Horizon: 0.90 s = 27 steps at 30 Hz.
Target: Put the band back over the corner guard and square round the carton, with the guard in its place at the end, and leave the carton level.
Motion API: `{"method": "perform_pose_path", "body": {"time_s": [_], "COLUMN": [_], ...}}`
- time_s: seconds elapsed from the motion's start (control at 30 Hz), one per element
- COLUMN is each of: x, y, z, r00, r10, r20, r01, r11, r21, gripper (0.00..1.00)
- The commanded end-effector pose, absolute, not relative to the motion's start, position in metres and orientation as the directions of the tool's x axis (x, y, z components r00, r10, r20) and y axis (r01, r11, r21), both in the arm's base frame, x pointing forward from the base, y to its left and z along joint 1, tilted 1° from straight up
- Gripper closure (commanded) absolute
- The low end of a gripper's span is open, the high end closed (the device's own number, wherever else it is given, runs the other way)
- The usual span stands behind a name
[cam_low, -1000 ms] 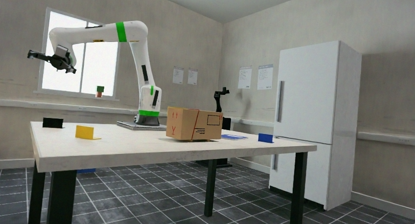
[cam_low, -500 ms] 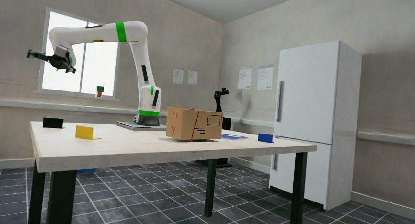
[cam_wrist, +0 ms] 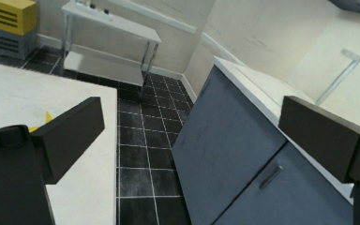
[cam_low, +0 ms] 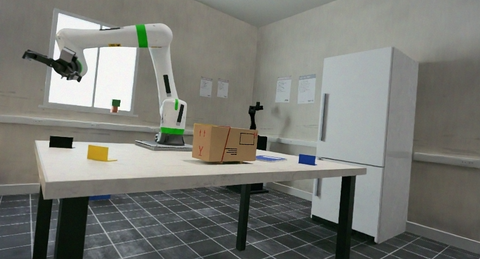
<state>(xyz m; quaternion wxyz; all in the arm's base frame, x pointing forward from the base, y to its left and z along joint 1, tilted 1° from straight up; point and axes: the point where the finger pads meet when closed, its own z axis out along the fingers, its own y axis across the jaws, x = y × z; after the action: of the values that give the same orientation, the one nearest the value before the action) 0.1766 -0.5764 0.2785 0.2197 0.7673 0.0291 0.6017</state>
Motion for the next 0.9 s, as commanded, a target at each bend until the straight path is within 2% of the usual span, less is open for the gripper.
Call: {"method": "perform_pose_path", "body": {"time_s": [0.0, 0.3, 0.37, 0.87], "x": [0.194, 0.262, 0.262, 0.376], "y": [-0.592, -0.645, -0.645, -0.692], "z": [0.288, 0.331, 0.331, 0.413], "r00": [0.282, 0.324, 0.324, 0.445], "r10": [0.349, 0.474, 0.474, 0.552], "r20": [0.894, 0.819, 0.819, 0.706], "r01": [-0.242, -0.335, -0.335, -0.491], "r11": [-0.875, -0.752, -0.752, -0.509], "r21": [0.418, 0.568, 0.568, 0.707], "gripper": [0.00, 0.00, 0.00, 0.00]}}
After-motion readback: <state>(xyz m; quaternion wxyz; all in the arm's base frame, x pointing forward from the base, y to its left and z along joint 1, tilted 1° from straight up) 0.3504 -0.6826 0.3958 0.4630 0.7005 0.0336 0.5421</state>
